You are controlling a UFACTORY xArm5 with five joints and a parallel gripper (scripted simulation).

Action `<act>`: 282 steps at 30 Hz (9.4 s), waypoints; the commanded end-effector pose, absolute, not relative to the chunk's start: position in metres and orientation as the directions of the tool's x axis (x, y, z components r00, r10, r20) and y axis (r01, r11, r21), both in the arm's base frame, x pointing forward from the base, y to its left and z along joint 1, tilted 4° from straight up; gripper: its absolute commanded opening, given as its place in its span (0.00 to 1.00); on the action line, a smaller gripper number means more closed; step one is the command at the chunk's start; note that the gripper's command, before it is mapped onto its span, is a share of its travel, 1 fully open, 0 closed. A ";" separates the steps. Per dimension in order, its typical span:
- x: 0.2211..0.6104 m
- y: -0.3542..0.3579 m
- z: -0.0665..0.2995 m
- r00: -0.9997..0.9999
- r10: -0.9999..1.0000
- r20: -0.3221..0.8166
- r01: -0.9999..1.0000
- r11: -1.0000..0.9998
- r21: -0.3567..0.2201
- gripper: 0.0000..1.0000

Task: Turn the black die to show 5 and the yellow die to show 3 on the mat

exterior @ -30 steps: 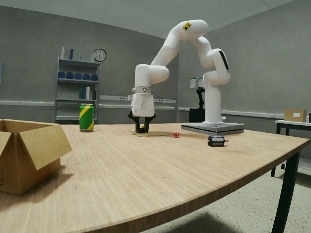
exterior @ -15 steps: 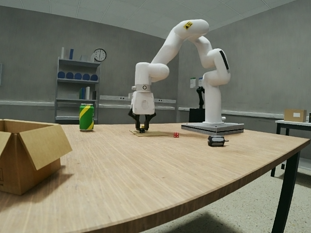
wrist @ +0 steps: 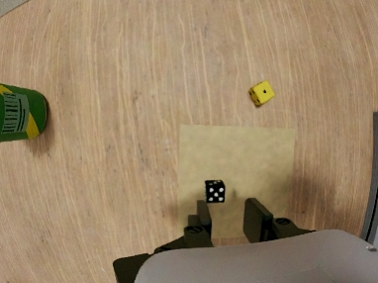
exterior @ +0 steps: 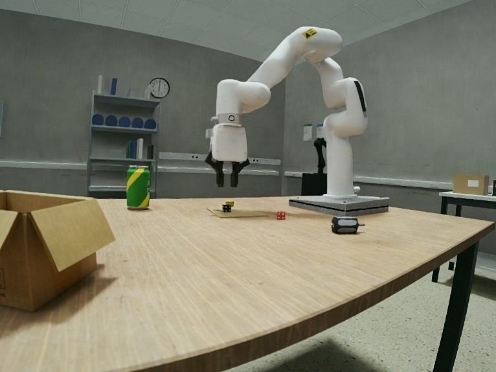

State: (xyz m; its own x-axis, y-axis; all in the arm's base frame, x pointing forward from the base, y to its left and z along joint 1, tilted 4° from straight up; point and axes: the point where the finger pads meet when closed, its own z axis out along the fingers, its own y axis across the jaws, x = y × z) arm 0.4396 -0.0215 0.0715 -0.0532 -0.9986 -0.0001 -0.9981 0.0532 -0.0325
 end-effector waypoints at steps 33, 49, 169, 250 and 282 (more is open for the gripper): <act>0.439 -0.021 0.094 -0.066 -0.998 -0.001 -0.997 0.066 -0.035 1.00; 0.436 -0.030 0.093 -0.377 -0.926 -0.011 -0.925 0.378 -0.034 1.00; 0.394 -0.105 0.083 0.101 0.995 -0.007 0.994 -0.101 0.044 1.00; 0.376 -0.127 0.080 0.877 0.479 0.033 0.478 -0.878 0.035 0.36; 0.377 -0.128 0.065 0.877 0.479 0.033 0.478 -0.878 0.035 0.36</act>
